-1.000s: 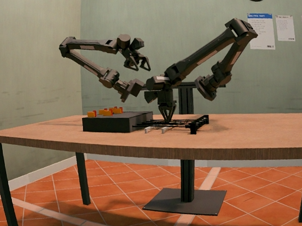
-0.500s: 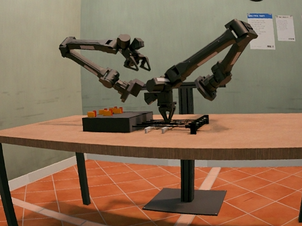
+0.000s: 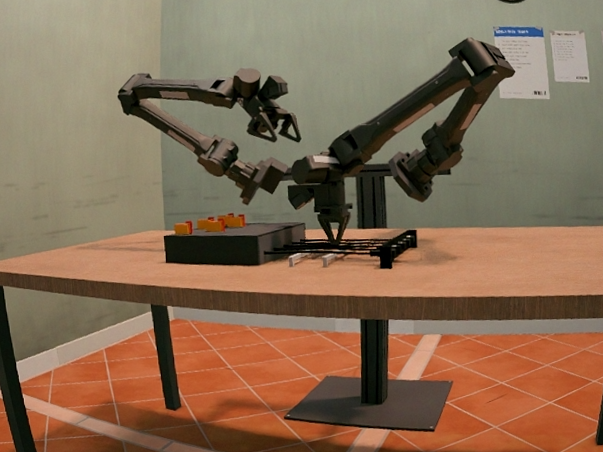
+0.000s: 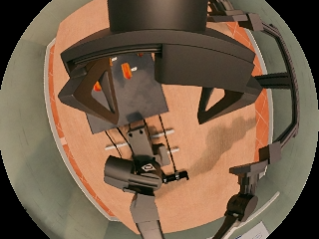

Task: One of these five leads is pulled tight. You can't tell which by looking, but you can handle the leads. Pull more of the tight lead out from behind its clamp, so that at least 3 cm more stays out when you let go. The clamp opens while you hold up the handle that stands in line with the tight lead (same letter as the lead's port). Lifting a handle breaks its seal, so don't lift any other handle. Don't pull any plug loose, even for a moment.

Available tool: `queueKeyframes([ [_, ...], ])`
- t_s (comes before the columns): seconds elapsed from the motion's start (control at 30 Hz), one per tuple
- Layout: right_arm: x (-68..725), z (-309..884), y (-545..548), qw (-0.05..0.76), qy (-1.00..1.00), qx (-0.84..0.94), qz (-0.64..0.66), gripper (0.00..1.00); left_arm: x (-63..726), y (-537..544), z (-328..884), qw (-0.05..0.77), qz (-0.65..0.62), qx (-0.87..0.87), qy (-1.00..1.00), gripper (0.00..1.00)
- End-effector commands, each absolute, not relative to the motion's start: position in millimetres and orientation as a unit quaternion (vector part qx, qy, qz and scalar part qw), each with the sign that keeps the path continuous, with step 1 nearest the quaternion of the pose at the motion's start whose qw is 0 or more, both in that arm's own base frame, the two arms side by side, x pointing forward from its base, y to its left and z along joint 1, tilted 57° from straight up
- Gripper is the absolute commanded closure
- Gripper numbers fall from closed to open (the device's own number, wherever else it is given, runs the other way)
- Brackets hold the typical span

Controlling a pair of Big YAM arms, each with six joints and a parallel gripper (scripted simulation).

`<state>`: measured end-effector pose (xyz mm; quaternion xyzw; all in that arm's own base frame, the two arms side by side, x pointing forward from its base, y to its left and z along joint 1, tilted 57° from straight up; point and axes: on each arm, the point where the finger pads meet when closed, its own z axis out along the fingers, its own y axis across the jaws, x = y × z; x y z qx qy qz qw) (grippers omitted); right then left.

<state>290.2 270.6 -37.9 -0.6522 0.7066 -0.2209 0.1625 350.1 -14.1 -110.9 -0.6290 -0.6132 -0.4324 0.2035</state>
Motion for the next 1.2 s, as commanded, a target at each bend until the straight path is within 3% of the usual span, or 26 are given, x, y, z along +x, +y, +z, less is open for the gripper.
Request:
queueKeyframes([
  [0.0, 301, -27, 289, 0.18, 0.703, -0.653, -0.216, 0.0, 351, -16, -110, 0.202, -0.433, -0.631, -0.611, 0.99],
  [0.63, 301, -27, 289, 0.18, 0.703, -0.653, -0.216, 0.0, 362, -49, -93, 0.168, -0.444, -0.636, -0.608, 1.0],
  [1.17, 301, -27, 289, 0.18, 0.703, -0.653, -0.216, 0.0, 345, -48, -92, 0.195, -0.437, -0.633, -0.608, 1.0],
])
